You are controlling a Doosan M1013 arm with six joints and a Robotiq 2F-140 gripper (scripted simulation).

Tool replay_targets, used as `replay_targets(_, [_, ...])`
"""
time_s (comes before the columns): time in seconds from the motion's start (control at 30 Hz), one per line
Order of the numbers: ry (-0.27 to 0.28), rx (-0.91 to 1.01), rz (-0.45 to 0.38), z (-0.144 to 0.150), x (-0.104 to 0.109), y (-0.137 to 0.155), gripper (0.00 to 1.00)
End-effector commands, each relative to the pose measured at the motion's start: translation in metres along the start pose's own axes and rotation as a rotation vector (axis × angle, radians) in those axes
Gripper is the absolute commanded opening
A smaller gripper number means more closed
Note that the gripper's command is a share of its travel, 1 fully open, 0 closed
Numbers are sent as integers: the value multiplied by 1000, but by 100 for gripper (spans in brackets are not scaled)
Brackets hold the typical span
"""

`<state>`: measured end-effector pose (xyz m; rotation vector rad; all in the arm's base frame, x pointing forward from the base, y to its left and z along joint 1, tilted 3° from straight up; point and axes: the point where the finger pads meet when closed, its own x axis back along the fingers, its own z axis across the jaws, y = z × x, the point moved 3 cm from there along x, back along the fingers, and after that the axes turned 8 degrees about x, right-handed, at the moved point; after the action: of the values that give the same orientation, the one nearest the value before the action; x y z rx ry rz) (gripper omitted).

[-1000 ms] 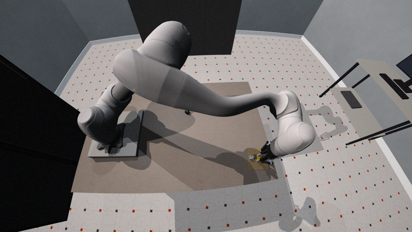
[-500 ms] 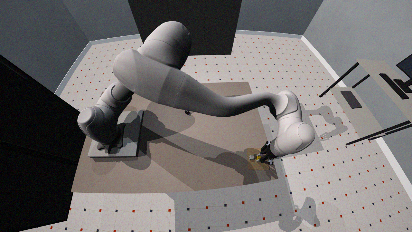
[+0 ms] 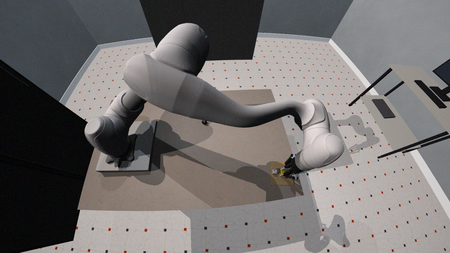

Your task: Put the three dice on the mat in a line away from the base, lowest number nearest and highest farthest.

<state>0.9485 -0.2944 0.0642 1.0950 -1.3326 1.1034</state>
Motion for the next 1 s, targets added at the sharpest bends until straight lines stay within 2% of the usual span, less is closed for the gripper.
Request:
replay_targets(0.0, [0, 0, 2, 0, 2, -1, 21])
replay_targets(0.53, [0, 0, 2, 0, 2, -1, 21])
replay_targets(0.97, [0, 0, 2, 0, 2, -1, 30])
